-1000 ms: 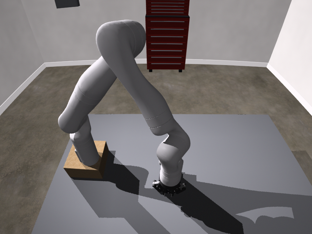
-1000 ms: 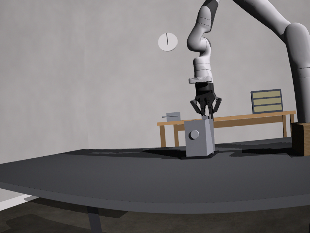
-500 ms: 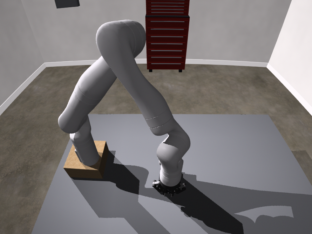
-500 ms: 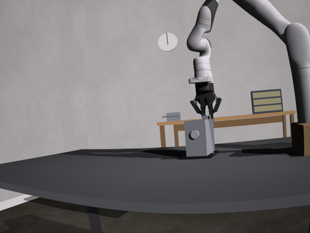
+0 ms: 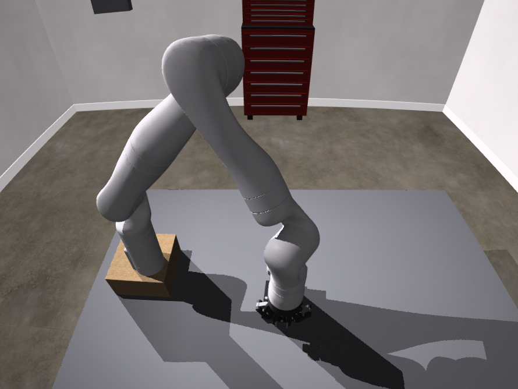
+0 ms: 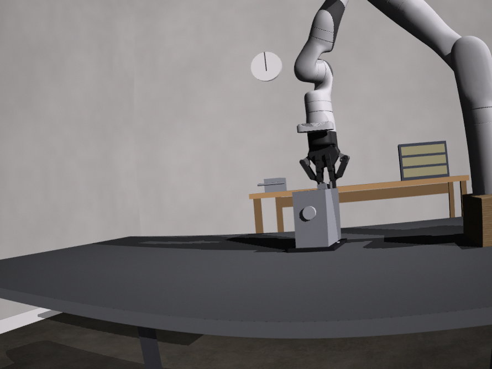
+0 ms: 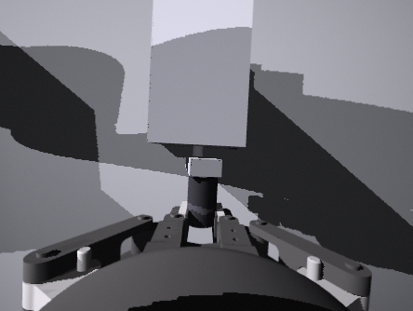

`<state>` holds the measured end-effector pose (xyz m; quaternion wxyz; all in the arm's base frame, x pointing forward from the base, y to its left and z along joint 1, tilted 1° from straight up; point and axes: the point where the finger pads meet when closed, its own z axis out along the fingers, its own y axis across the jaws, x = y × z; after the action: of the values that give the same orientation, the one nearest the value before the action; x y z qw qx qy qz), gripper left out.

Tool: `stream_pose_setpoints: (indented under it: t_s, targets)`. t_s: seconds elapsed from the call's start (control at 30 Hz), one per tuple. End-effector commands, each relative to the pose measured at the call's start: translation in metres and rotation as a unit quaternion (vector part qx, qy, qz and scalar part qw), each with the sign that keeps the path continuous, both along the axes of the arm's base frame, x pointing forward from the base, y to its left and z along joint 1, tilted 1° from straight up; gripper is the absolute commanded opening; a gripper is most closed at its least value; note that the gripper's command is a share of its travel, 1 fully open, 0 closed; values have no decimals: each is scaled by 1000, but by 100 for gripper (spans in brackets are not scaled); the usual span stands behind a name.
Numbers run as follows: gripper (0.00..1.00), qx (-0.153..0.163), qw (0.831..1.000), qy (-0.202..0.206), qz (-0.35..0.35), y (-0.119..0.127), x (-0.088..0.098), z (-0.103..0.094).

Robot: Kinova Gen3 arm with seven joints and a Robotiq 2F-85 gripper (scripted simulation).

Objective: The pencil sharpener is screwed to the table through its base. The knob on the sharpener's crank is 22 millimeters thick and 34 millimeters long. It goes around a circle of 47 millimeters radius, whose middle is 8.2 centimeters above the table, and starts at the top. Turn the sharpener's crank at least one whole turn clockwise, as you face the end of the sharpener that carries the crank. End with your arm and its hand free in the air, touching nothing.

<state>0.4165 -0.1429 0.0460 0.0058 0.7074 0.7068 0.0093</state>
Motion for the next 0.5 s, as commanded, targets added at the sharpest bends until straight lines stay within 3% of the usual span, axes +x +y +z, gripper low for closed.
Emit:
stream_pose_setpoints:
  t_s: [0.0, 0.47]
  targets:
    - [0, -1, 1000, -1, 1, 0, 5, 0]
    - [0, -1, 1000, -1, 1, 0, 27, -12]
